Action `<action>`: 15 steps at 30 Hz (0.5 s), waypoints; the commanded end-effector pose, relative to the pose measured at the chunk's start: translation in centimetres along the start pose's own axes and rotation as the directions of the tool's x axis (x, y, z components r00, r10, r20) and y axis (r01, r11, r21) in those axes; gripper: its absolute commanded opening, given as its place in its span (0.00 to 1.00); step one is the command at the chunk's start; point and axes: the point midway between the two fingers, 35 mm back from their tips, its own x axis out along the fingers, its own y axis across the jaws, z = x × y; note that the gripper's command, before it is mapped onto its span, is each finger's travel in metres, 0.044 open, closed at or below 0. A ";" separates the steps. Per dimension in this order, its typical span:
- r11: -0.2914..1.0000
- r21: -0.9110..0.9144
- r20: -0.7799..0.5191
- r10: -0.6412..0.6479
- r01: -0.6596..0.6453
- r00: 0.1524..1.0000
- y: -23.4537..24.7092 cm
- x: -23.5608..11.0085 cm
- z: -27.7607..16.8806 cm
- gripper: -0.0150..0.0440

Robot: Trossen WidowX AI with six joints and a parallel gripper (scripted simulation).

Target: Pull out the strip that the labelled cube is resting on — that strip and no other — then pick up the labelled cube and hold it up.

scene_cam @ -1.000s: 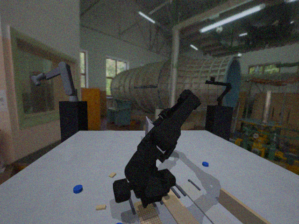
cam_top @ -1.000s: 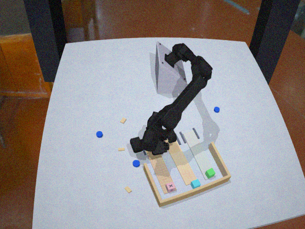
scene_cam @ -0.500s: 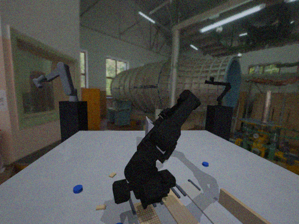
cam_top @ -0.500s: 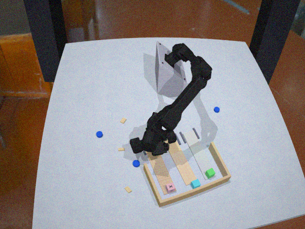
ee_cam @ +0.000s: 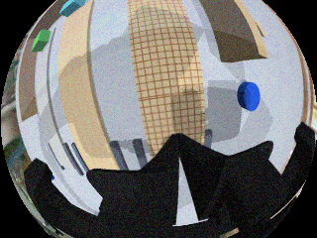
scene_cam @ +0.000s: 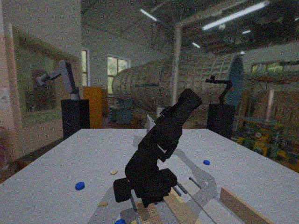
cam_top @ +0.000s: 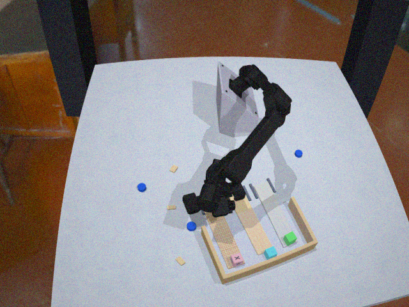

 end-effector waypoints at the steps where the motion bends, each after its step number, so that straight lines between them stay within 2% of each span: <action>1: 1.000 0.002 0.000 0.004 -0.004 1.000 0.0 0.3 0.1 0.25; 15: 1.000 0.003 -0.001 0.004 -0.004 1.000 -0.1 0.4 -1.3 0.25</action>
